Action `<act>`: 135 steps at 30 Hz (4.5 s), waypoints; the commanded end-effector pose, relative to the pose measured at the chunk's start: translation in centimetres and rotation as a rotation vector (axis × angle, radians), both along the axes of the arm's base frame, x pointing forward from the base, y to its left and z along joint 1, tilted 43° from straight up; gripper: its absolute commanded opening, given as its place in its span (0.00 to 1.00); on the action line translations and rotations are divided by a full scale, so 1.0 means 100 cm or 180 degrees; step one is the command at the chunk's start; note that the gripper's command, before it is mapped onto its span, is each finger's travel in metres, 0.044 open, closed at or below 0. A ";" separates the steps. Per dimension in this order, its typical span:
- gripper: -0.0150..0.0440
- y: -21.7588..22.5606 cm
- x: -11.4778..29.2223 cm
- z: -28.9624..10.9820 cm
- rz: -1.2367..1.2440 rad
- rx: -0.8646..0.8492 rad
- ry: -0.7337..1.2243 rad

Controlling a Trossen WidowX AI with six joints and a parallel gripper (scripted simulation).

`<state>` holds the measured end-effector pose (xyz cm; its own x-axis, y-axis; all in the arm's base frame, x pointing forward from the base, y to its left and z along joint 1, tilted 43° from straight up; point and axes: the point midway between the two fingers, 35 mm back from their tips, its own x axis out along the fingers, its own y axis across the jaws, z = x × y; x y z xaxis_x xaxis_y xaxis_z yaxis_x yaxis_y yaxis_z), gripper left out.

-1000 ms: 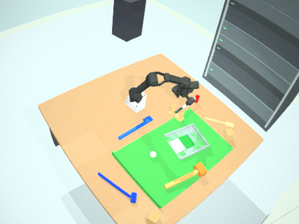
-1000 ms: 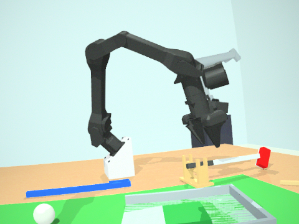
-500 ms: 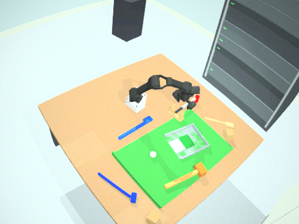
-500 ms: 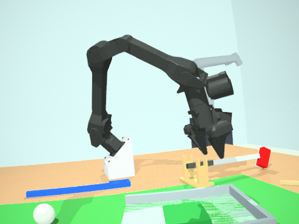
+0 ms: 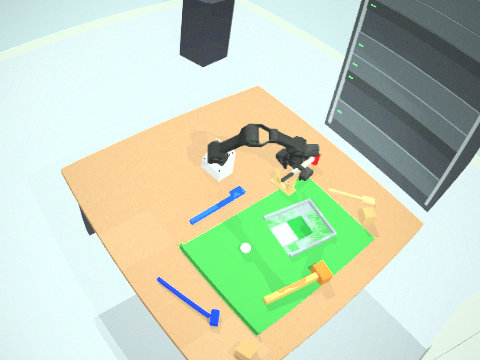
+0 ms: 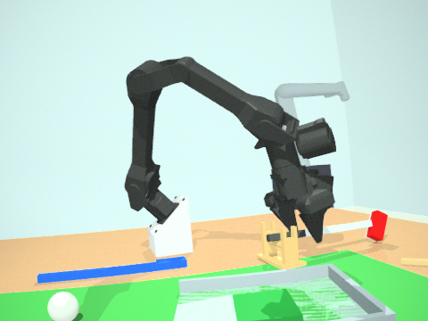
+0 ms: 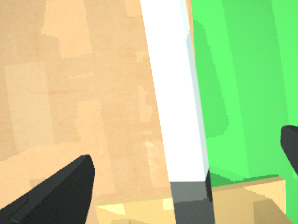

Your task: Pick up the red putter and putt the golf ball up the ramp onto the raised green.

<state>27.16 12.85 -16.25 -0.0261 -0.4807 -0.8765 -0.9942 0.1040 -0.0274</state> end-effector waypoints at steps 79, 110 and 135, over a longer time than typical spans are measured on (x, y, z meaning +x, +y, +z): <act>0.25 -0.077 0.060 0.201 -0.2067 0.0239 -0.1101; 0.25 -0.229 -0.016 0.337 -0.4373 0.0241 -0.2449; 0.25 -0.287 -0.079 0.351 -0.5259 0.0140 -0.3065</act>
